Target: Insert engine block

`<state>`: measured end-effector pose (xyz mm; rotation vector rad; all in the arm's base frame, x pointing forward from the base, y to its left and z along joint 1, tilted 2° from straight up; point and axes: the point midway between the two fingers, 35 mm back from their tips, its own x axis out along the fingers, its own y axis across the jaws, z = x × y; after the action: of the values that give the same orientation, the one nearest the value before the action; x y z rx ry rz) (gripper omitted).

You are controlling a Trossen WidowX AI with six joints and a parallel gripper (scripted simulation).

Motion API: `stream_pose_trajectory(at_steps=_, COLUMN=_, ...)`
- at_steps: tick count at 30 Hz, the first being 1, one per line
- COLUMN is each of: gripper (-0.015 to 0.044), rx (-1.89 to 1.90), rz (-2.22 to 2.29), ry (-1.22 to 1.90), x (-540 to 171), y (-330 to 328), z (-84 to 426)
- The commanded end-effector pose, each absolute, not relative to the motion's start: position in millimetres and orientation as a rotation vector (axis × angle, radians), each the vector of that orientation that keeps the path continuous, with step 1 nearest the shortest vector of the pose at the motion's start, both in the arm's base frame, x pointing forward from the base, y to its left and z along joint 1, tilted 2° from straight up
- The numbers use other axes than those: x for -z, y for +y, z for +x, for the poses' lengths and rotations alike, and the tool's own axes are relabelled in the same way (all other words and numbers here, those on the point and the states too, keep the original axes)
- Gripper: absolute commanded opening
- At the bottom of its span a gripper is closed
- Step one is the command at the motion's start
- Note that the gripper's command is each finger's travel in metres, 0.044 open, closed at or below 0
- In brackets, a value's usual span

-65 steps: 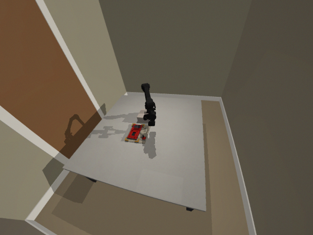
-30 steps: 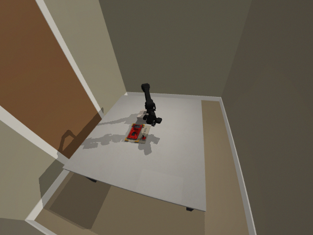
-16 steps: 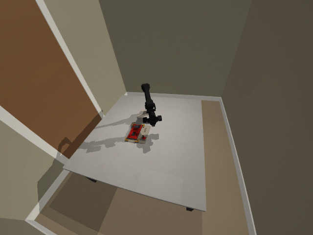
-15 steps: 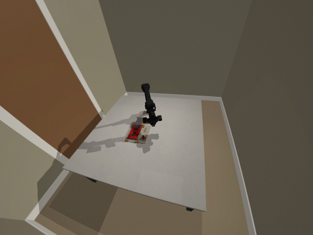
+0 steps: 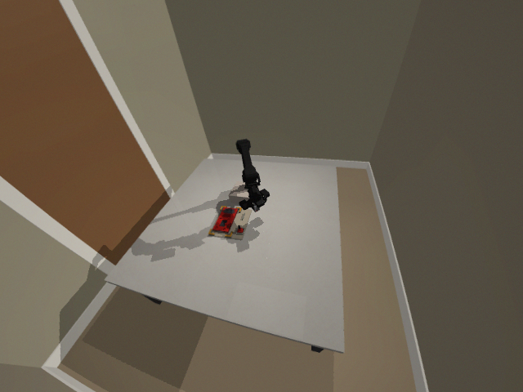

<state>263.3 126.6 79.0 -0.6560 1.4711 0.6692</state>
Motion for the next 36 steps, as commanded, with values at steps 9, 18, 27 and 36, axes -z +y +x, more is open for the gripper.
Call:
stream_pose_trajectory(at_steps=9, gripper=0.0000, rx=-0.838, rz=-0.816, ry=1.411, x=-65, y=127, z=263)
stream_pose_trajectory(at_steps=18, gripper=0.0000, rx=-0.839, rz=-0.817, ry=1.411, x=-50, y=127, z=263)
stream_pose_trajectory(at_steps=27, gripper=0.0000, rx=-0.839, rz=-0.817, ry=1.411, x=-35, y=127, z=263)
stream_pose_trajectory(at_steps=36, gripper=0.0000, rx=-0.839, rz=-0.817, ry=1.411, x=-20, y=127, z=263)
